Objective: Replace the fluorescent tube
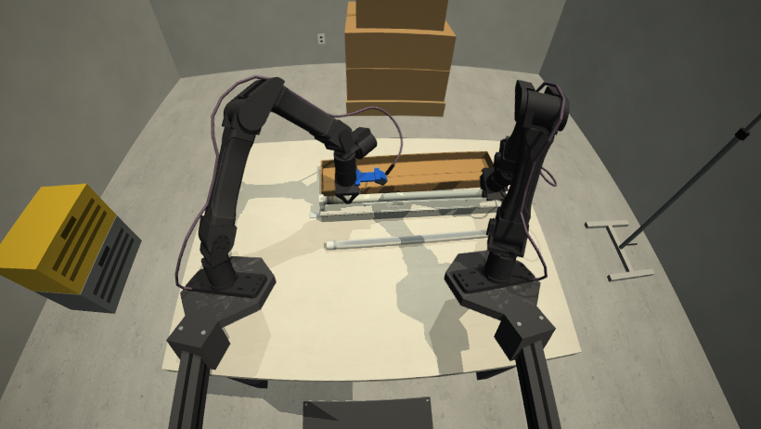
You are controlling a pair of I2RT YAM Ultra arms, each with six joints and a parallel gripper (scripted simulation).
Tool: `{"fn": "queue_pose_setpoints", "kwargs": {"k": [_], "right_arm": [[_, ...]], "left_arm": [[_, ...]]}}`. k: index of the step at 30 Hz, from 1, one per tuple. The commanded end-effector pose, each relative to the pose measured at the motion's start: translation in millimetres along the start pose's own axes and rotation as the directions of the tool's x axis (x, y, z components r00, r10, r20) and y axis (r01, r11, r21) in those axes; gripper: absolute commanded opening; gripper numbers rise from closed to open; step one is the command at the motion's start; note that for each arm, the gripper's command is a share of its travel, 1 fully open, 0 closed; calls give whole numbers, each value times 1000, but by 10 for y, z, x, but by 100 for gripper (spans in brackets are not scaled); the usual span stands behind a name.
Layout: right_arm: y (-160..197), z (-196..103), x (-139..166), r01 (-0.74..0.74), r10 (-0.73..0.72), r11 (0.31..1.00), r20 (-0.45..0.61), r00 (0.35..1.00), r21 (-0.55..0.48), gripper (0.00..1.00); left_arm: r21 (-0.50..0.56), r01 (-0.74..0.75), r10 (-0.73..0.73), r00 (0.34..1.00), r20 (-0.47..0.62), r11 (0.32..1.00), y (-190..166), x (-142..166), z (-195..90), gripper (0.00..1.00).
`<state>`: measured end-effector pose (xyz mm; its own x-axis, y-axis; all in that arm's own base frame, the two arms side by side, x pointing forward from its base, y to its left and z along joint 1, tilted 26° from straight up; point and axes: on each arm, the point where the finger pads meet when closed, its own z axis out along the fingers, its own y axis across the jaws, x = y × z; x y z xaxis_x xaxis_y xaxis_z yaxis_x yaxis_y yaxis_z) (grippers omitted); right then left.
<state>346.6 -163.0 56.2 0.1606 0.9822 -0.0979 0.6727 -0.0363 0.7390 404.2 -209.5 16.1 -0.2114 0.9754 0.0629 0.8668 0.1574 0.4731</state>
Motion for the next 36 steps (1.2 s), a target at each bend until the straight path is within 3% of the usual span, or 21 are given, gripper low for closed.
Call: {"fn": "queue_pose_setpoints", "kwargs": {"k": [1, 36], "right_arm": [[186, -98, -107, 9, -8, 999, 23, 1000, -34, 11], [279, -335, -94, 13, -12, 999, 20, 1000, -38, 11]], "left_arm": [[-28, 7, -6, 999, 33, 1000, 104, -111, -244, 11], [-36, 14, -13, 999, 38, 999, 141, -123, -509, 11]]}}
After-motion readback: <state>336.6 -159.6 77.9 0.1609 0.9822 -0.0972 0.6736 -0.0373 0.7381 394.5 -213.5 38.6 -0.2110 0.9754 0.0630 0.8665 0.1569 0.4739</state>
